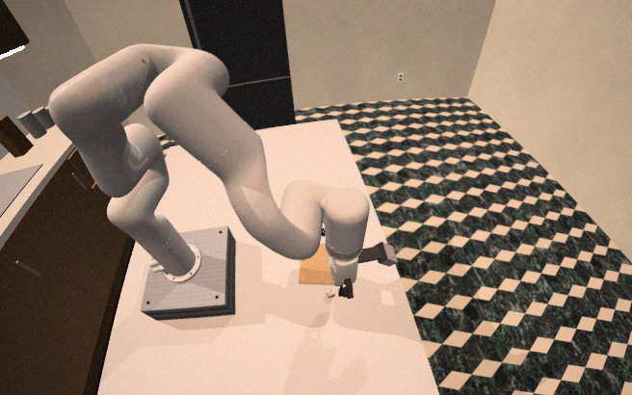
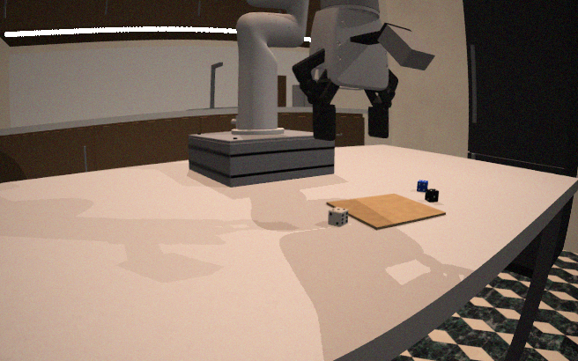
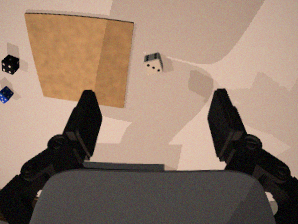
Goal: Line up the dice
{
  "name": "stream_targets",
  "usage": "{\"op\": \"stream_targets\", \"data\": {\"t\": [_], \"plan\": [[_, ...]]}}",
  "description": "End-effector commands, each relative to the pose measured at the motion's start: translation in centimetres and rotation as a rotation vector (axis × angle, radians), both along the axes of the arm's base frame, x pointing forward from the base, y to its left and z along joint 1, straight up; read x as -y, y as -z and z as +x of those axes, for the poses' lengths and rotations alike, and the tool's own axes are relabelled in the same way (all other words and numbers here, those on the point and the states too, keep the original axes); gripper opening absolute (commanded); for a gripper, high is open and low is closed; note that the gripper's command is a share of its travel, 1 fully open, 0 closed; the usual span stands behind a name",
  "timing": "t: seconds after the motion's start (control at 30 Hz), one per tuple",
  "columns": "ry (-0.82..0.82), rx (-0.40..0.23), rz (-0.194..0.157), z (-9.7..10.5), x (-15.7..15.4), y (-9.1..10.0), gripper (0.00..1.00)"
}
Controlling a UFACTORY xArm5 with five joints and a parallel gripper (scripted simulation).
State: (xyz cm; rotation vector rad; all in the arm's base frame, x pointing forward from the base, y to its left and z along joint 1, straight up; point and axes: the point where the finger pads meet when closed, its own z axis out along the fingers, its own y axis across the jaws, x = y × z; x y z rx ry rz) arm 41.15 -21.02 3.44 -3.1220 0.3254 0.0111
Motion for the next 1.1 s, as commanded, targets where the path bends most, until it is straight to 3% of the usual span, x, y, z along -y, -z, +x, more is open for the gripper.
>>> {"op": "stream_targets", "data": {"t": [0.0,0.13,0.27,1.07], "plan": [[0.0,0.006,-0.003,0.3,0.3,2.8,1.0],[0.0,0.006,-0.003,0.2,0.4,5.7,1.0],[0.0,0.006,-0.003,0.2,0.4,7.1,1.0],[0.0,0.006,-0.003,0.2,0.4,7.3,1.0]]}}
